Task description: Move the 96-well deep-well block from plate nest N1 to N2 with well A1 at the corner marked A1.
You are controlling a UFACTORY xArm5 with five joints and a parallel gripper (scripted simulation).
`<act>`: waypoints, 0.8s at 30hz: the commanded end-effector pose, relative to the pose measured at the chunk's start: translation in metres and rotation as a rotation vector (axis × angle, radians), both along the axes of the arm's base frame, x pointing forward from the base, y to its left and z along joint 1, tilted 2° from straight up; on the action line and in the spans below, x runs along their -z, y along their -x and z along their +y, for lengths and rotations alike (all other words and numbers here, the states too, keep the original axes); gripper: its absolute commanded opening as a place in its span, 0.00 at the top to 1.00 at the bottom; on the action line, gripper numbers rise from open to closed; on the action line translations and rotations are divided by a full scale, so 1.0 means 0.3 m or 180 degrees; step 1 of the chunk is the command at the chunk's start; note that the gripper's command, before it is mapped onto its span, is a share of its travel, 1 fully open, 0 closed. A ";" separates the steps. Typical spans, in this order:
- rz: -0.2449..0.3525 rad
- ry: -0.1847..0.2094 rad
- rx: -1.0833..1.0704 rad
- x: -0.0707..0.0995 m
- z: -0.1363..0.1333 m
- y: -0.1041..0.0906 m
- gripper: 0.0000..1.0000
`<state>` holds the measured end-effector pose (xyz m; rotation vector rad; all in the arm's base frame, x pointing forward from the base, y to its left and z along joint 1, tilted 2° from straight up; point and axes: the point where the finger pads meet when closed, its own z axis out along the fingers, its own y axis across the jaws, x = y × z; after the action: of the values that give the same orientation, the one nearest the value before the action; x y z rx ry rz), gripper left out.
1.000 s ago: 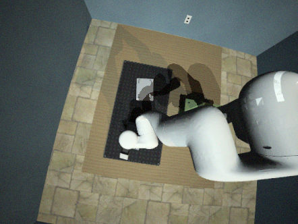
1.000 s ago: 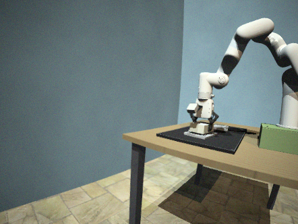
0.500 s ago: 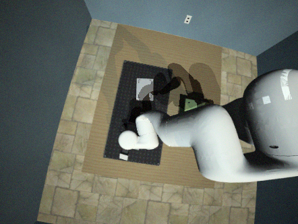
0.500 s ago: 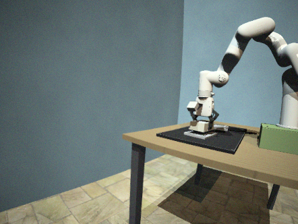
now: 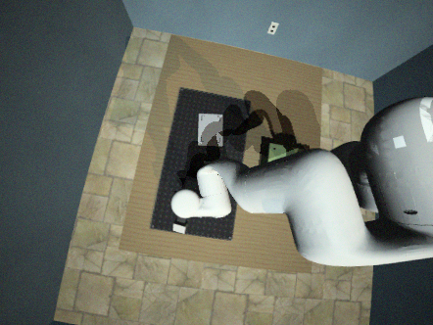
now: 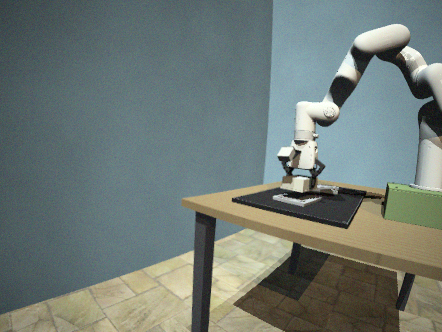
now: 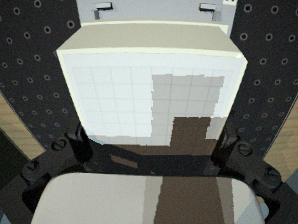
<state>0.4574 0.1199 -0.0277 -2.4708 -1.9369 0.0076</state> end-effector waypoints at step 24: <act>-0.0010 -0.0003 0.0000 -0.132 0.005 -0.004 1.00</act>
<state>0.4568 0.1207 0.0053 -2.4704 -1.9365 0.0099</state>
